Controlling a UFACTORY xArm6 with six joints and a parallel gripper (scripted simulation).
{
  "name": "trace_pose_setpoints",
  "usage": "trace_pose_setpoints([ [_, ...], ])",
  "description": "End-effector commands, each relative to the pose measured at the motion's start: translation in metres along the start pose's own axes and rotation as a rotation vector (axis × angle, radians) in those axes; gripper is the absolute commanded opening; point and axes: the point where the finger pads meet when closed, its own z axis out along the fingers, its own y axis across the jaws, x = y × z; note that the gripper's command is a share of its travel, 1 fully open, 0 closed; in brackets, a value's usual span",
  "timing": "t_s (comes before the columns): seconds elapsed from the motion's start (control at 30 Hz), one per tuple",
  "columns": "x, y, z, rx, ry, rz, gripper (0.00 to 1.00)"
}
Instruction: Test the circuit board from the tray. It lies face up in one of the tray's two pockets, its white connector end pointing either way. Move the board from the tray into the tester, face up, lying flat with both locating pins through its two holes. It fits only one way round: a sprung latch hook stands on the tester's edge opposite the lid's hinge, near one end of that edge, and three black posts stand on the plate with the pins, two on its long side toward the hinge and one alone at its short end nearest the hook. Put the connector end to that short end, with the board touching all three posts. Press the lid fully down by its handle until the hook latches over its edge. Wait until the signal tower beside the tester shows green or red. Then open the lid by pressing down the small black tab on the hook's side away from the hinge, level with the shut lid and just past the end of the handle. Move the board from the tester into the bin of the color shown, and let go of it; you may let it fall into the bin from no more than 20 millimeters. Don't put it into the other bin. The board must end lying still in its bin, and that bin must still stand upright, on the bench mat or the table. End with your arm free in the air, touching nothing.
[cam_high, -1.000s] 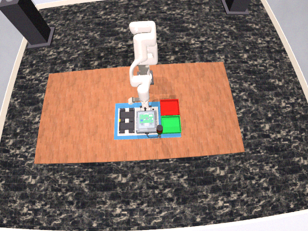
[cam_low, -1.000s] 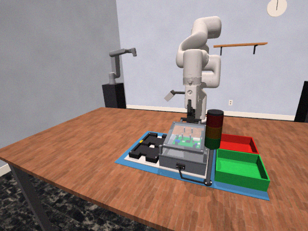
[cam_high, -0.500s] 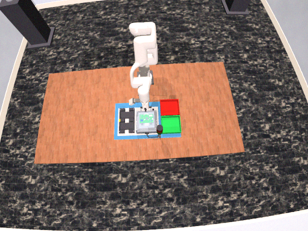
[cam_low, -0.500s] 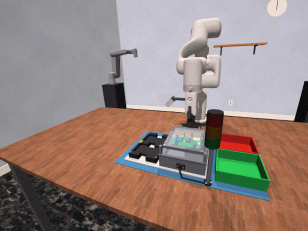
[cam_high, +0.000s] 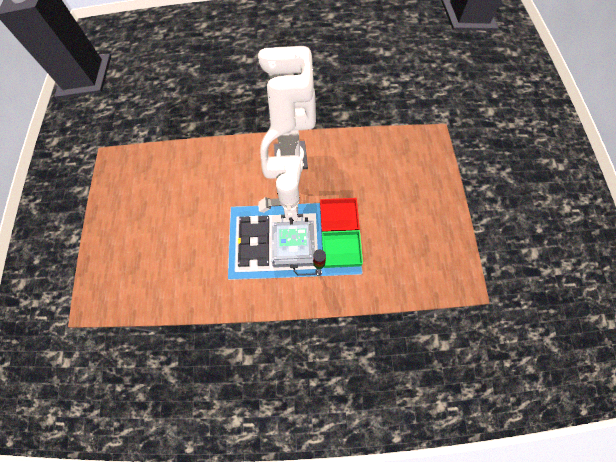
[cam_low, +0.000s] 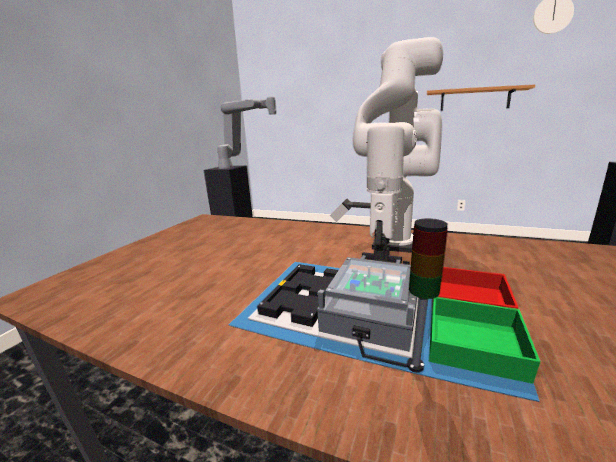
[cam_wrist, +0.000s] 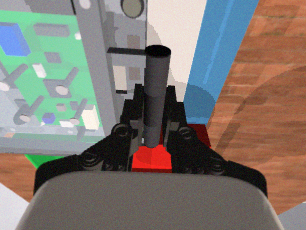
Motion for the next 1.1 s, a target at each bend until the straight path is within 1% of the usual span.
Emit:
trace_pose_setpoints([
  [0.0,0.0,-0.0009,0.0027,0.003,0.0,0.0,0.0],
  [0.43,0.0,-0.0007,0.0067,0.003,0.0,0.0,0.0],
  [0.97,0.0,-0.0006,0.0071,0.003,0.0,0.0,0.0],
  [1.0,0.0,-0.0006,0.0071,0.003,0.0,0.0,0.22],
  [1.07,0.0,-0.0006,0.0071,0.003,0.0,0.0,0.22],
])
